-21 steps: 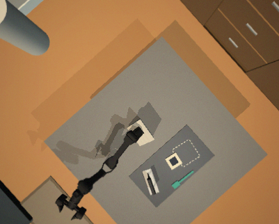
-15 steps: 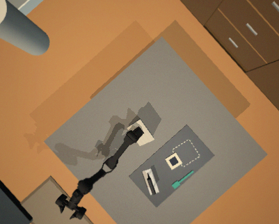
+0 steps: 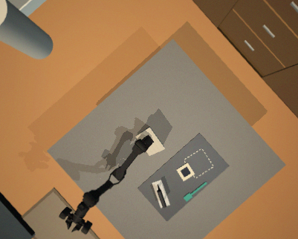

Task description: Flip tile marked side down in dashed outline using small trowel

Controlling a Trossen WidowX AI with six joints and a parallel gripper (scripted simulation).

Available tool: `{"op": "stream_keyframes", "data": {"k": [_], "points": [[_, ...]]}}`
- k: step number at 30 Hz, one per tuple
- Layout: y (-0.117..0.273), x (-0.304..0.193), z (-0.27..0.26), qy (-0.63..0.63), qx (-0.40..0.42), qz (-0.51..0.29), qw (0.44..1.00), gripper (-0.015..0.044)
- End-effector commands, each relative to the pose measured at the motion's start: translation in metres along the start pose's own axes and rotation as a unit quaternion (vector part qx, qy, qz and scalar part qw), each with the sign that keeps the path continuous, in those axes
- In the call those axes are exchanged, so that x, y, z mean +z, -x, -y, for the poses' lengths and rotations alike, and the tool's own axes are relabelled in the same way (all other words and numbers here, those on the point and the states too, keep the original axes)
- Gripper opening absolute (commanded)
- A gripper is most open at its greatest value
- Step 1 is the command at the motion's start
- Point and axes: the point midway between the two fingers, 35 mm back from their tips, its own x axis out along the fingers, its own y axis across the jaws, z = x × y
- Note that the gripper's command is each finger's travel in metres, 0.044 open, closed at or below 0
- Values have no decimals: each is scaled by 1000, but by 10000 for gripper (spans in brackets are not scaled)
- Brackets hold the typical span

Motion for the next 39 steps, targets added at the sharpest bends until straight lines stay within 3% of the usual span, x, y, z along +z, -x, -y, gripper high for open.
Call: {"op": "stream_keyframes", "data": {"k": [1,4,17,21,39], "points": [[0,0,0,0,0,0,1000,74],[0,0,0,0,0,0,1000,0],[0,0,0,0,0,0,1000,0],[0,0,0,0,0,0,1000,100],[0,0,0,0,0,0,1000,100]]}}
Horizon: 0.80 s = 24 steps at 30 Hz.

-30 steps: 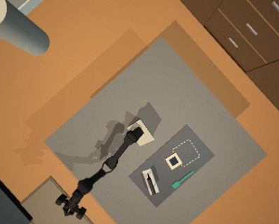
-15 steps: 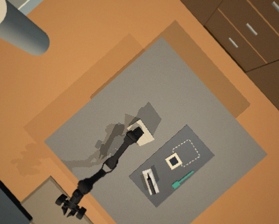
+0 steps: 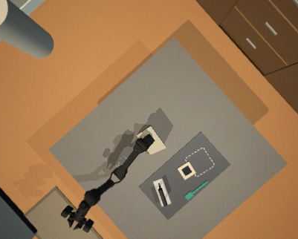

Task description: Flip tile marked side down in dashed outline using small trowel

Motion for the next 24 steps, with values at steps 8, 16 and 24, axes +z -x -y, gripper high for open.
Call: {"op": "stream_keyframes", "data": {"k": [8,16,24], "points": [[0,0,0,0,0,0,1000,0],[0,0,0,0,0,0,1000,0],[0,0,0,0,0,0,1000,100]]}}
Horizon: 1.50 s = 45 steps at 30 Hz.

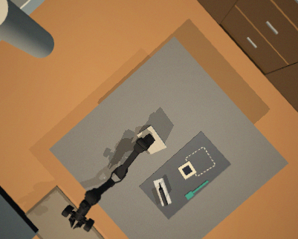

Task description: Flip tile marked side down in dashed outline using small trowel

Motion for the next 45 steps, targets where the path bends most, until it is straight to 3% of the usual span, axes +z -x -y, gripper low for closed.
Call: {"op": "stream_keyframes", "data": {"k": [1,7,19,31,45], "points": [[0,0,0,0,0,0,1000,126],[15,-42,-23,18,28,-62,998,270],[71,-141,-58,91,90,-211,969,270],[146,-233,-50,175,121,-350,912,270],[206,-285,-15,263,134,-427,854,270]]}}
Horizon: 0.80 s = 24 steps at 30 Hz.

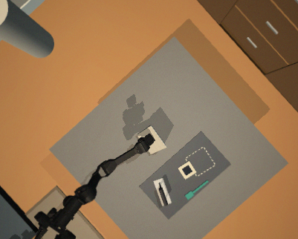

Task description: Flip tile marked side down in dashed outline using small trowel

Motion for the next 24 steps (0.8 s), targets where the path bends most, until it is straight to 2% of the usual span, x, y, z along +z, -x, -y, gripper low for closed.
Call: {"op": "stream_keyframes", "data": {"k": [1,16,24], "points": [[0,-26,1,26,-5,-31,999,270],[6,-95,21,136,-27,-109,984,270],[17,-155,51,195,-54,-192,960,270]]}}
